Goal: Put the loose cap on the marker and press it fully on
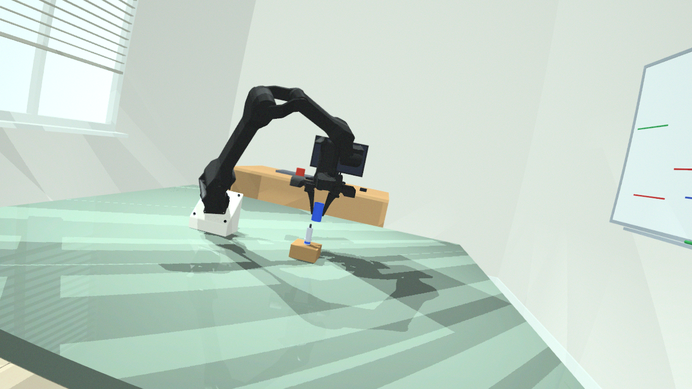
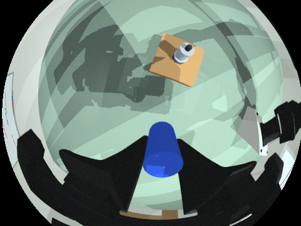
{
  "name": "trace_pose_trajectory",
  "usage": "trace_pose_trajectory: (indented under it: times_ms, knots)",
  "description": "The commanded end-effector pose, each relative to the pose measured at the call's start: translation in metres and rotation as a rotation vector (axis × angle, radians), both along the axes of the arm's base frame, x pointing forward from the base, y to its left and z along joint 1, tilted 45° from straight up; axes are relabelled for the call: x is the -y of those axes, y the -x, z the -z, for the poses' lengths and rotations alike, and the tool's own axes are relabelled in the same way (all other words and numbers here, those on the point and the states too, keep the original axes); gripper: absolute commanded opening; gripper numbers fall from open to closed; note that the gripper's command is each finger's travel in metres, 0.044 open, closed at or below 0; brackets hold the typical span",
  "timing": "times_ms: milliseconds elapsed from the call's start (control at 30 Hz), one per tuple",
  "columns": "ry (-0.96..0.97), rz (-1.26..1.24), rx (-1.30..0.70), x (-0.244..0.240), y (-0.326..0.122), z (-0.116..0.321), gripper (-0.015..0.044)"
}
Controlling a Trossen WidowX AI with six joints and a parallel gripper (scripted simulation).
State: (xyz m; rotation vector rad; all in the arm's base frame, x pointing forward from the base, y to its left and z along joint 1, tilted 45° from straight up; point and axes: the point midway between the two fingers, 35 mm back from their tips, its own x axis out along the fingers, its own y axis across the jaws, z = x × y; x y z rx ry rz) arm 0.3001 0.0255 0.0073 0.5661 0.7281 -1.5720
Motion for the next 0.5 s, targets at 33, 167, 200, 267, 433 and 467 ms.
trace_pose_trajectory:
  times_ms: [33, 167, 200, 267, 433, 467]
  knots:
    - [0.001, -0.005, 0.001, 0.012, -0.002, -0.023, 0.0000]
    - [0.003, -0.004, 0.001, 0.020, -0.001, -0.038, 0.0000]
    - [0.004, -0.004, 0.001, 0.023, -0.001, -0.042, 0.0000]
    - [0.005, -0.004, 0.001, 0.027, 0.000, -0.049, 0.0000]
    - [0.010, -0.003, 0.000, 0.039, 0.003, -0.068, 0.0000]
    - [0.011, -0.003, 0.000, 0.041, 0.004, -0.071, 0.0000]
